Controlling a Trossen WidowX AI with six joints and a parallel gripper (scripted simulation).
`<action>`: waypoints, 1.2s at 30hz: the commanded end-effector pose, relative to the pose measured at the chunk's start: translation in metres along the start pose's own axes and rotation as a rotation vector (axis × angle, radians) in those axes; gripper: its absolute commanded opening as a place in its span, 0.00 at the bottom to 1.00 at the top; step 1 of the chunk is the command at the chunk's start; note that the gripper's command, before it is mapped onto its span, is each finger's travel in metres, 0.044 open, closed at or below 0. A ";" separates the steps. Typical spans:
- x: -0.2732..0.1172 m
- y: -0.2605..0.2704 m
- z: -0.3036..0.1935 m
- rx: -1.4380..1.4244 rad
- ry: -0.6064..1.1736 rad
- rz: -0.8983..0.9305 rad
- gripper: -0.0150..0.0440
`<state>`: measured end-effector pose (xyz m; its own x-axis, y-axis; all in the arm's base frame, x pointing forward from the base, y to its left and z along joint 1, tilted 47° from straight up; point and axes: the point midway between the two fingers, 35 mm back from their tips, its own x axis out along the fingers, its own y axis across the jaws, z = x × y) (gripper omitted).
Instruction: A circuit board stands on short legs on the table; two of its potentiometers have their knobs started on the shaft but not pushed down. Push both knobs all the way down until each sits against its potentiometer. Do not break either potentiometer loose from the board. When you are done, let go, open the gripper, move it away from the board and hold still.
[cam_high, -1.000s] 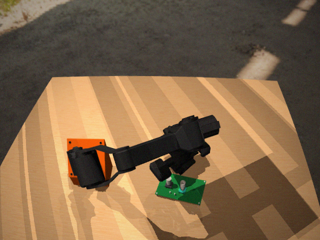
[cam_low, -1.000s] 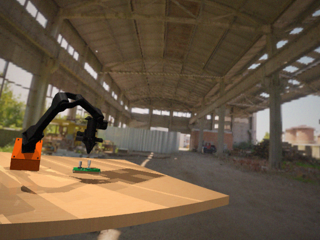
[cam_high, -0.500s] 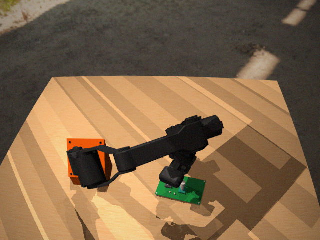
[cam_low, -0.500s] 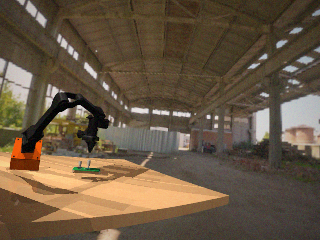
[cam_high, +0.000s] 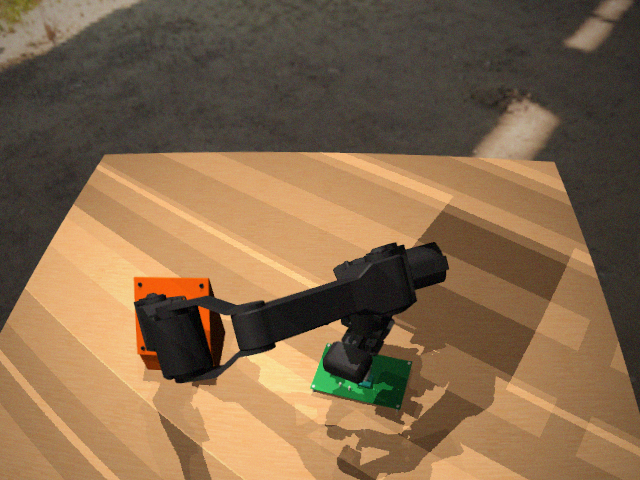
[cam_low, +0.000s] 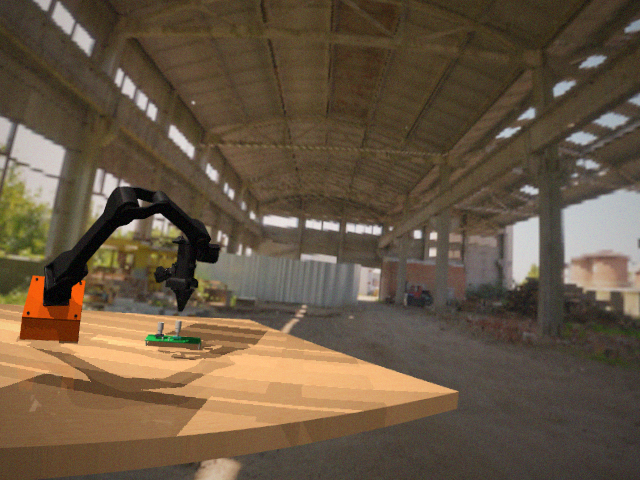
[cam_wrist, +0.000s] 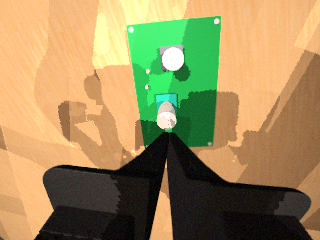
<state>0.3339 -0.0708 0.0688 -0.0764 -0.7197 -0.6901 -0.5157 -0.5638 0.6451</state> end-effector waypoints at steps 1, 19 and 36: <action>0.005 0.001 0.001 -0.007 0.001 0.008 0.25; 0.023 0.002 0.001 -0.007 0.002 0.008 0.25; 0.025 0.002 0.001 -0.007 0.002 0.008 0.25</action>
<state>0.3312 -0.0878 0.0530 -0.0777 -0.7206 -0.6890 -0.5142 -0.5632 0.6469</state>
